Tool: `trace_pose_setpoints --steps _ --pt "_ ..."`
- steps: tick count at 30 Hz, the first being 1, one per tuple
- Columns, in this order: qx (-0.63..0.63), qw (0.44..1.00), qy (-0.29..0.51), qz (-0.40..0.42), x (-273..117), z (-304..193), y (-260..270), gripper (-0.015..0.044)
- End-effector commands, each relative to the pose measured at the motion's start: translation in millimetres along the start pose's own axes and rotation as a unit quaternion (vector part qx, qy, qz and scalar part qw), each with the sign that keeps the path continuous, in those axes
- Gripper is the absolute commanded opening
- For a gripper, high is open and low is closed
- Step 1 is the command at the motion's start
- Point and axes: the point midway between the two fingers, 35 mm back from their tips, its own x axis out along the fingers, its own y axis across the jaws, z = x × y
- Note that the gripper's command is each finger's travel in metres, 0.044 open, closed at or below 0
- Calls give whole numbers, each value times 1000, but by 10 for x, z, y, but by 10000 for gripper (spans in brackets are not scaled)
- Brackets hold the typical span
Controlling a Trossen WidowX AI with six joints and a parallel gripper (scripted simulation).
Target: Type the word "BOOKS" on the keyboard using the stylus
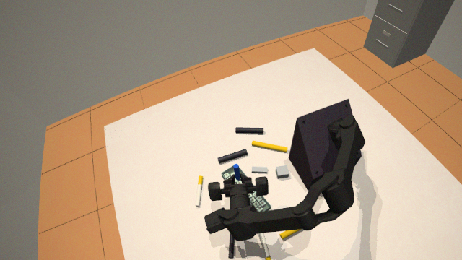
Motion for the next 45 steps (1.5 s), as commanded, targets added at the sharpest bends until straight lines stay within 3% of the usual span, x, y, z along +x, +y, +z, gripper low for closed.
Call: trace_pose_setpoints --steps 1,45 --pt "4 1000 -1 1 10 -3 10 81" --pt "4 1000 -1 1 102 138 32 81"
